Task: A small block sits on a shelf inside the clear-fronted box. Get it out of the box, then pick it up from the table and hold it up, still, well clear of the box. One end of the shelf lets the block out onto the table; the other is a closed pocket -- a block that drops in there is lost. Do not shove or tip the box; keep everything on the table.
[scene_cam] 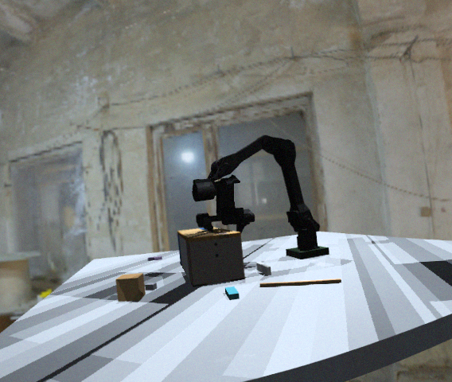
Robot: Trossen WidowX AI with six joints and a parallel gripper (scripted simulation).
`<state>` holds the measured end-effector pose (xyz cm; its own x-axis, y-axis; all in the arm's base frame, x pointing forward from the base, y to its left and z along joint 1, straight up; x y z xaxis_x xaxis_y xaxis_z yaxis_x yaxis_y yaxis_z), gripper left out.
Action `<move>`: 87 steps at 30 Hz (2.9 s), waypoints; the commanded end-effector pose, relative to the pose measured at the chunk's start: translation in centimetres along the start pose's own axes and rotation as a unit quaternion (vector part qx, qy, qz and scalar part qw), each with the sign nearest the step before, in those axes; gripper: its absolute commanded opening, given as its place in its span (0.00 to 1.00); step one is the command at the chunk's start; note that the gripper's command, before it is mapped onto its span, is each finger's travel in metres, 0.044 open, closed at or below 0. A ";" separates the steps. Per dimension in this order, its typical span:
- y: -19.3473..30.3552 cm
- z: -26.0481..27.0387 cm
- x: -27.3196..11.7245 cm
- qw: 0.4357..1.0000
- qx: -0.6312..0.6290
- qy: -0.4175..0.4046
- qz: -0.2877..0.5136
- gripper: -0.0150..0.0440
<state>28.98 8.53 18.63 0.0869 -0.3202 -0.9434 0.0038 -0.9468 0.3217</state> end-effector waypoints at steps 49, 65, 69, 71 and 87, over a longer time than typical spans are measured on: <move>2.7 -0.5 0.9 1.000 -0.001 0.002 0.002 0.93; 2.2 -0.4 0.8 1.000 -0.001 0.001 0.002 0.93; 2.4 -0.4 0.8 1.000 -0.001 0.001 0.002 0.93; 2.6 -0.4 0.9 1.000 -0.001 0.002 0.002 0.93; 4.1 -0.7 1.4 1.000 -0.001 0.002 0.003 0.93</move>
<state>29.74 4.62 18.64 0.0883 -0.3229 -0.9423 0.0036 -0.9459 0.3245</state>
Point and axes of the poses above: the point midway between the two fingers, 35 mm back from their tips, its own x axis out along the fingers, its own z axis across the jaws, y = z × x, the point moved 9 cm from there along -x, back along the fingers, and after that the axes turned 9 degrees about x, right-handed, at the moved point
